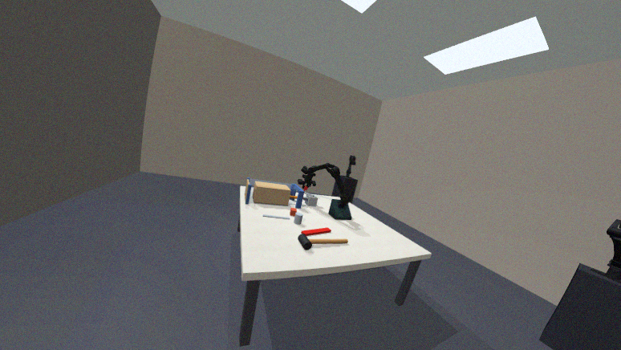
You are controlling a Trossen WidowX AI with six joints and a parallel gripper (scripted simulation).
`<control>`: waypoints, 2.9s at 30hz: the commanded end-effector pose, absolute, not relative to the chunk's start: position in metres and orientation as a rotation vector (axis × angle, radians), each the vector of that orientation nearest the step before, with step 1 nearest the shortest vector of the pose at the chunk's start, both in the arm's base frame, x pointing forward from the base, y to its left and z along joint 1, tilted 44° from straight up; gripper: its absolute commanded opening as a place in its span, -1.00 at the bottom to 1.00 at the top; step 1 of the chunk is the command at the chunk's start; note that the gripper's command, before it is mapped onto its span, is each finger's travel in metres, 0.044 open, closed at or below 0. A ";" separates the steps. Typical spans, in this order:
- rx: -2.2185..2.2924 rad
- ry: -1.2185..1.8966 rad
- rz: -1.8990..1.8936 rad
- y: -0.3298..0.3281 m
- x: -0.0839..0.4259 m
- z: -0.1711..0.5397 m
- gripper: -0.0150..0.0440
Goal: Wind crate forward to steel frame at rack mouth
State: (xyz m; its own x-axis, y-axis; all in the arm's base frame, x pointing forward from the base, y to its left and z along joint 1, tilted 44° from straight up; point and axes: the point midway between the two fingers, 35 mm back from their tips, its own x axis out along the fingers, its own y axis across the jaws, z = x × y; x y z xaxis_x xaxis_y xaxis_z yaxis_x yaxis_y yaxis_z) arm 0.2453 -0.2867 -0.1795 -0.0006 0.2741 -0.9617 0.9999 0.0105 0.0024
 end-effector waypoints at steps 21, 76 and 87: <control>1.424 1.422 -1.020 -0.259 0.272 -0.159 -0.49; 1.428 1.427 -1.017 -0.204 0.277 -0.110 -0.49; 1.428 1.428 -1.017 -0.194 0.271 -0.101 -0.49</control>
